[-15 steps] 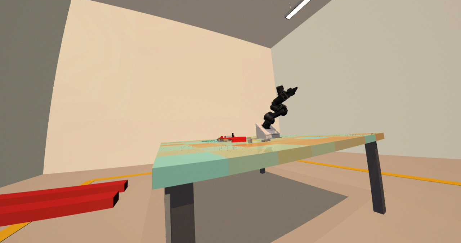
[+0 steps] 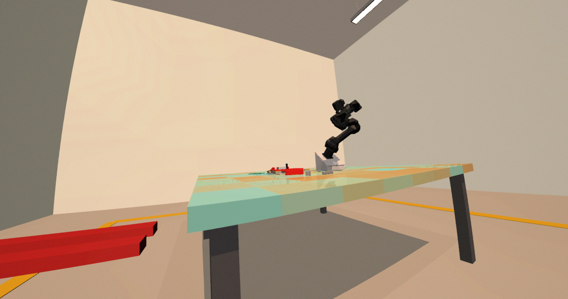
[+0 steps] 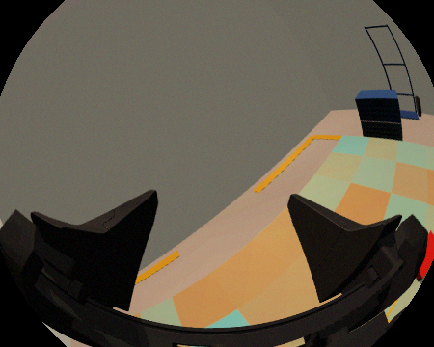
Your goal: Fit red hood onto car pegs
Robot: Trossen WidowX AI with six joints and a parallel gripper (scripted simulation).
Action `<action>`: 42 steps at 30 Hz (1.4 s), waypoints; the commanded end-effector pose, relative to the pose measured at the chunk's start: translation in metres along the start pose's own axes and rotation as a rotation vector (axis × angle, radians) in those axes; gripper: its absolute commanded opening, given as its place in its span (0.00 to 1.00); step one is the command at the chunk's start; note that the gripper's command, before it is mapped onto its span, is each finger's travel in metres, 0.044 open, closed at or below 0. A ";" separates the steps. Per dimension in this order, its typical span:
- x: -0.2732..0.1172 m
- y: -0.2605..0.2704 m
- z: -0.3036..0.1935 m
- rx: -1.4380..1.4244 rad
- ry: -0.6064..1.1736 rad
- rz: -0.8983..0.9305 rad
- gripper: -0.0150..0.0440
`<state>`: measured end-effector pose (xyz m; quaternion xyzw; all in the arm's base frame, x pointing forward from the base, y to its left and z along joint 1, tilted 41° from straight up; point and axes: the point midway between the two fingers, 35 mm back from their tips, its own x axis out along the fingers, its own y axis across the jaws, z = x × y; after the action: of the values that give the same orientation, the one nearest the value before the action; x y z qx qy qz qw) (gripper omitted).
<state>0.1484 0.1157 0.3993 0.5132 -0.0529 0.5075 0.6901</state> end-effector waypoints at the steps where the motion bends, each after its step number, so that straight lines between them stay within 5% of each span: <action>1: 0.017 -0.042 0.009 0.005 0.026 -0.178 1.00; 12: 0.029 -0.171 0.024 0.080 0.171 -0.683 1.00; 24: -0.014 -0.286 0.020 0.287 0.413 -1.128 1.00; 42: -0.105 -0.368 -0.002 0.778 0.753 -1.453 1.00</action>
<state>0.3764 0.0682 0.1020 0.4169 0.6696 0.0638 0.6113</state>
